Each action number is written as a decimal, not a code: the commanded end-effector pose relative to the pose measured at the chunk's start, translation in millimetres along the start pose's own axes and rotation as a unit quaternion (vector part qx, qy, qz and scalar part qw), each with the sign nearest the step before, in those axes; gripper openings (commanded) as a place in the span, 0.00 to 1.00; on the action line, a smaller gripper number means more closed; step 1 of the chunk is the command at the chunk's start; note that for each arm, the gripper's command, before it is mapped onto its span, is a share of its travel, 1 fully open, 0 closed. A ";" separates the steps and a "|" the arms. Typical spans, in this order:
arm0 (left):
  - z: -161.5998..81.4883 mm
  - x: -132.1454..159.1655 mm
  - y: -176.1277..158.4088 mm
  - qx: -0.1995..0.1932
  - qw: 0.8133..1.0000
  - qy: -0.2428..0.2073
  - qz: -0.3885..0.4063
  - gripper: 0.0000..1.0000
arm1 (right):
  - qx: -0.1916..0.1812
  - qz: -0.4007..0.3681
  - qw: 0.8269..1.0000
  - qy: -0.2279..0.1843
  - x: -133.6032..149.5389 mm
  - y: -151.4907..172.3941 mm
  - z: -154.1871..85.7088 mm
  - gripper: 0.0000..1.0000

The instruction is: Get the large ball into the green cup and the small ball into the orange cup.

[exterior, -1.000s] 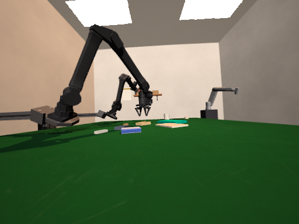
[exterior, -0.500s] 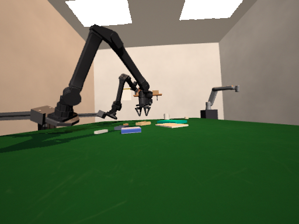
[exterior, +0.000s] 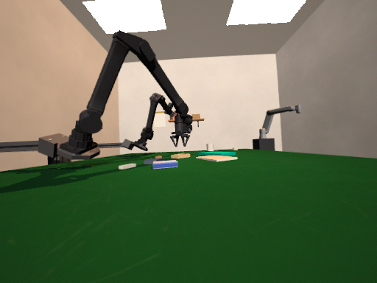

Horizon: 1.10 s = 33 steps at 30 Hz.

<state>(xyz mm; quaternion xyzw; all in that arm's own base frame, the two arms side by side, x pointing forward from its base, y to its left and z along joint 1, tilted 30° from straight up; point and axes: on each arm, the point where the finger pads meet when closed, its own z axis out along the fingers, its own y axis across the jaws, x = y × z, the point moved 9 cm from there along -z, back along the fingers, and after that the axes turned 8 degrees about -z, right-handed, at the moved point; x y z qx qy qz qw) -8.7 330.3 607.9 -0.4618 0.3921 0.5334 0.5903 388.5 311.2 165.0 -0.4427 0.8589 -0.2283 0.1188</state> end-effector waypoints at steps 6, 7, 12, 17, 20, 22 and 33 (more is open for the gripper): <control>-4.6 -7.4 4.2 -0.004 1.000 -0.018 -0.002 1.00 | 0.004 0.009 1.000 -0.012 -12.2 -14.3 -12.2 0.87; -4.6 -7.4 4.2 -0.004 1.000 -0.018 -0.002 1.00 | 0.004 0.009 1.000 -0.012 -12.2 -14.3 -11.9 0.87; -4.6 -7.4 4.2 -0.004 1.000 -0.018 -0.002 1.00 | 0.004 0.007 1.000 -0.009 -11.6 -14.3 -8.7 0.87; -4.6 -7.4 4.2 -0.004 1.000 -0.018 -0.002 1.00 | 0.003 0.006 1.000 -0.005 -8.7 -10.4 4.4 0.87; -4.6 -7.4 4.2 -0.004 1.000 -0.018 -0.002 1.00 | 0.001 0.001 1.000 0.002 -2.9 -5.9 12.4 0.87; -4.6 -7.4 4.2 -0.004 1.000 -0.018 -0.002 1.00 | 0.000 -0.001 1.000 0.006 0.2 -3.7 17.3 0.87; -4.6 -7.4 4.2 -0.004 1.000 -0.018 -0.002 1.00 | -0.001 -0.001 1.000 0.006 0.6 -3.5 32.6 0.87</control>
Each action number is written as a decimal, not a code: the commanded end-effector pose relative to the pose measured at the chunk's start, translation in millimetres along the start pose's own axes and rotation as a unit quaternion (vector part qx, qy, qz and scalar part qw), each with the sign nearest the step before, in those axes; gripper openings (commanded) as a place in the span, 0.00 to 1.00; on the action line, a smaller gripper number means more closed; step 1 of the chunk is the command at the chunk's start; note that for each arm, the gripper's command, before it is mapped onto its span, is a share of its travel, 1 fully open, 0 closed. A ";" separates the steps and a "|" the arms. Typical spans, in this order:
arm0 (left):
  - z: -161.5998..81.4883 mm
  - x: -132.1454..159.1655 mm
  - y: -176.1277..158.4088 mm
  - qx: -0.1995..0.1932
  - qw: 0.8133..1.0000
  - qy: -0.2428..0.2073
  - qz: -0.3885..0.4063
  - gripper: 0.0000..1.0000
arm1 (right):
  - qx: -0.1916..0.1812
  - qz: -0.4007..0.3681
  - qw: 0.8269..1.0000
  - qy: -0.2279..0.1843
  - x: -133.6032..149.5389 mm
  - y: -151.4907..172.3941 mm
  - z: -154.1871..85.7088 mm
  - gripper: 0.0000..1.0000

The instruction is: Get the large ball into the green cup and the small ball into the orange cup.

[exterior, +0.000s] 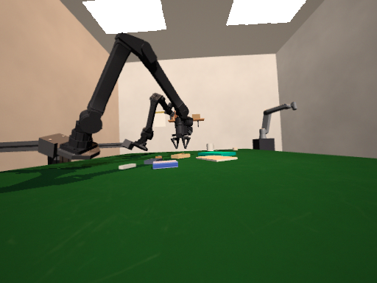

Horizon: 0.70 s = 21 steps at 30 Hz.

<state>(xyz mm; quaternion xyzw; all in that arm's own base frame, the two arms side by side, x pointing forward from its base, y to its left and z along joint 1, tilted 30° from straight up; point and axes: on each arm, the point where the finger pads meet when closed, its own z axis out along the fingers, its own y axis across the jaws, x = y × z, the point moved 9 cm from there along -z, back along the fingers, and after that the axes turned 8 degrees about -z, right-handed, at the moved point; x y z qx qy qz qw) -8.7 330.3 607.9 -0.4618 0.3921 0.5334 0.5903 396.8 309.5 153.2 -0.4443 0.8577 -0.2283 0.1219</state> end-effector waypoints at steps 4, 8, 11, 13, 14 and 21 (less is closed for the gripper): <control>-4.6 -7.4 4.2 -0.004 1.000 -0.018 -0.002 1.00 | -0.003 0.000 1.000 0.009 4.4 -2.6 26.9 0.87; -4.6 -7.4 4.2 -0.004 1.000 -0.018 -0.002 1.00 | -0.003 0.000 1.000 0.009 4.7 -2.5 35.5 0.87; -4.6 -7.4 4.2 -0.004 1.000 -0.018 -0.002 1.00 | -0.003 0.000 1.000 0.009 4.8 -2.5 37.6 0.87; -4.6 -7.4 4.2 -0.004 1.000 -0.018 -0.002 1.00 | -0.003 0.000 1.000 0.009 4.9 -2.4 41.8 0.87; -4.6 -7.4 4.2 -0.004 1.000 -0.018 -0.002 1.00 | -0.003 0.000 1.000 0.009 5.0 -2.4 43.7 0.87; -4.6 -7.4 4.2 -0.004 1.000 -0.018 -0.002 1.00 | -0.003 0.000 1.000 0.009 5.4 -2.3 55.5 0.87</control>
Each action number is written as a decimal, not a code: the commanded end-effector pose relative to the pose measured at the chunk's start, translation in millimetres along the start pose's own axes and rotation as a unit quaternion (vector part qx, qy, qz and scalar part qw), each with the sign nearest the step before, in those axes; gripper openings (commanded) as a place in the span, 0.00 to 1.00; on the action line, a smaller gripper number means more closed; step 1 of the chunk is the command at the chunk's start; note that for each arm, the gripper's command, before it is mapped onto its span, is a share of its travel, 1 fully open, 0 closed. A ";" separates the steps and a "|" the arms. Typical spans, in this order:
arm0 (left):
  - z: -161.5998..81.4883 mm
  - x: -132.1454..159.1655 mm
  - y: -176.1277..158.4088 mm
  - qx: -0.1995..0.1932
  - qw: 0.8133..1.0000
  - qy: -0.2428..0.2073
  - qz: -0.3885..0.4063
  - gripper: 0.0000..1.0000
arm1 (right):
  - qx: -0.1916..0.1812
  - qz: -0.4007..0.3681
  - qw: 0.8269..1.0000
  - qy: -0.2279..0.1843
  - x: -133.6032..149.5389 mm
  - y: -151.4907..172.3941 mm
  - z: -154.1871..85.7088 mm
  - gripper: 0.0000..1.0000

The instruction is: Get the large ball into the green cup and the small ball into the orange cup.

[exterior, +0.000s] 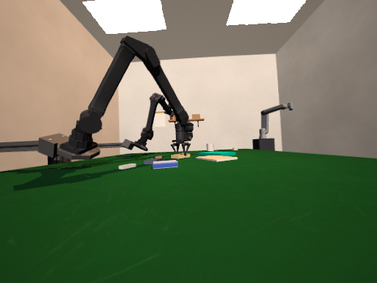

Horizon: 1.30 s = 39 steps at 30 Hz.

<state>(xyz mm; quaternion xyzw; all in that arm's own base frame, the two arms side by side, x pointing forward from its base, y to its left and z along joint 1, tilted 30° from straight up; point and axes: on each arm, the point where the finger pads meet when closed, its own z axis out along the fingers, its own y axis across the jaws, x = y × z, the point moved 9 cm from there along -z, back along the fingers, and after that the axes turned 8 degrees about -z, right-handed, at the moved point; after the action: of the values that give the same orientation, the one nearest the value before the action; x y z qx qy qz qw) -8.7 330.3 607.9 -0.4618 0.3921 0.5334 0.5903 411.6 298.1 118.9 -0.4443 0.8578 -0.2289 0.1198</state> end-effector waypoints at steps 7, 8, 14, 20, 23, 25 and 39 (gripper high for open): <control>-4.6 -7.4 4.2 -0.004 1.000 -0.018 -0.002 1.00 | -0.002 0.001 1.000 0.007 4.5 -3.2 21.8 0.87; -4.6 -7.4 4.2 -0.004 1.000 -0.018 -0.002 1.00 | 0.000 0.005 1.000 0.000 4.1 -7.5 15.4 0.87; -4.6 -7.4 4.2 -0.004 1.000 -0.018 -0.002 1.00 | -0.002 0.002 1.000 0.007 4.6 -3.2 24.9 0.87; -4.6 -7.4 4.2 -0.004 1.000 -0.018 -0.002 1.00 | -0.001 0.004 1.000 0.005 4.4 -4.8 22.5 0.87; -4.6 -7.4 4.2 -0.004 1.000 -0.018 -0.002 1.00 | -0.001 0.004 1.000 0.005 4.4 -4.8 22.5 0.87; -4.6 -7.4 4.2 -0.004 1.000 -0.018 -0.002 1.00 | -0.001 0.004 1.000 0.005 4.4 -4.8 22.5 0.87; -4.6 -7.4 4.2 -0.004 1.000 -0.018 -0.002 1.00 | -0.001 0.005 1.000 0.005 4.4 -4.9 22.5 0.70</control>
<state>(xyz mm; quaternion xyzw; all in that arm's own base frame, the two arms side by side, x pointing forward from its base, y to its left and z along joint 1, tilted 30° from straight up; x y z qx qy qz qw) -8.7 330.3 607.9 -0.4618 0.3921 0.5334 0.5903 416.7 294.1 108.9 -0.4441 0.8579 -0.2289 0.1197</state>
